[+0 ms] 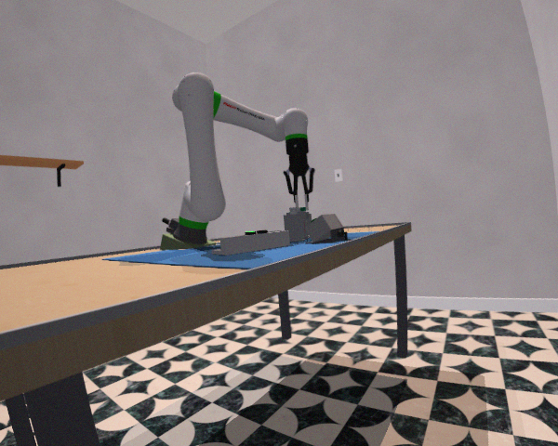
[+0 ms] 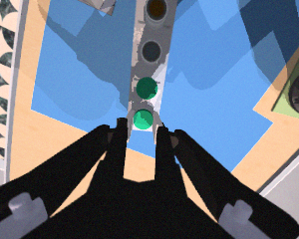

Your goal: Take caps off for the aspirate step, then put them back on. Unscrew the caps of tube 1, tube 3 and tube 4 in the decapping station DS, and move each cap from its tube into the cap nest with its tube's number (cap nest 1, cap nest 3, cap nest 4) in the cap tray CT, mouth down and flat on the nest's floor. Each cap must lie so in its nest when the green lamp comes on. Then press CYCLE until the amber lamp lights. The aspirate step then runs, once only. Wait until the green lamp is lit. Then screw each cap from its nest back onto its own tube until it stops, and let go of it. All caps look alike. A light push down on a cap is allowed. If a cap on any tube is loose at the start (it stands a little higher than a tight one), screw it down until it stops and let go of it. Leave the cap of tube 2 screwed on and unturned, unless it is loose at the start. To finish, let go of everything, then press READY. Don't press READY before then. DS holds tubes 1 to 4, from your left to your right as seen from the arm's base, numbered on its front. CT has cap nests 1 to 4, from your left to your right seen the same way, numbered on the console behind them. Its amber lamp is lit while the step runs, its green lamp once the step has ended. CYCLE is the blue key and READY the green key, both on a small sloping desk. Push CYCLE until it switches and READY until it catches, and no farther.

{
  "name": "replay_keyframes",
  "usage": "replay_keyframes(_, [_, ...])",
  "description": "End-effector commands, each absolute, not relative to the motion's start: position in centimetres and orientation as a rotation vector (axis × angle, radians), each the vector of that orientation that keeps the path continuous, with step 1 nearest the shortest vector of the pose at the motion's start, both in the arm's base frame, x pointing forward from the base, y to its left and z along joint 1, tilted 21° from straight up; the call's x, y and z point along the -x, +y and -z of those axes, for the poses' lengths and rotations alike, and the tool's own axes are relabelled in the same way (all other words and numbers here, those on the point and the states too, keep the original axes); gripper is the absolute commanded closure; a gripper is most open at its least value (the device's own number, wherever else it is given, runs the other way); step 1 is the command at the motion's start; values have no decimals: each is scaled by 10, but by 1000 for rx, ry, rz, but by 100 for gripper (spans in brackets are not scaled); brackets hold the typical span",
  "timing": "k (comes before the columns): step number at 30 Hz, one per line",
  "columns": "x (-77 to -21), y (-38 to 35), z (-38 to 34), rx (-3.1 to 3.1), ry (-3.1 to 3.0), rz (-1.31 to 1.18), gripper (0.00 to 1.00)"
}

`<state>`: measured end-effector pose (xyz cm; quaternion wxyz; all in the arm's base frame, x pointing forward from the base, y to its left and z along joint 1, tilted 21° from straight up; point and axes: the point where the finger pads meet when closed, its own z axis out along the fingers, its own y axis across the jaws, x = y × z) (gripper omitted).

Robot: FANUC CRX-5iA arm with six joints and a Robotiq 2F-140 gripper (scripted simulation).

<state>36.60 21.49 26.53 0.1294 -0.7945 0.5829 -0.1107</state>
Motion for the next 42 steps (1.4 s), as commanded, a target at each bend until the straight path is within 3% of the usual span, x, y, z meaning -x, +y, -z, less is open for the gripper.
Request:
replay_keyframes(1, [-366, 215, -265, 2037, 1972, 300, 100])
replay_keyframes(17, [-366, 215, -265, 1709, 2235, 233, 100])
replay_keyframes(18, [-366, 215, -265, 1709, 2235, 233, 65])
replay_keyframes(30, [-366, 215, -265, 1709, 2235, 233, 65])
replay_keyframes(42, [-366, 215, -265, 2319, 1677, 360, 65])
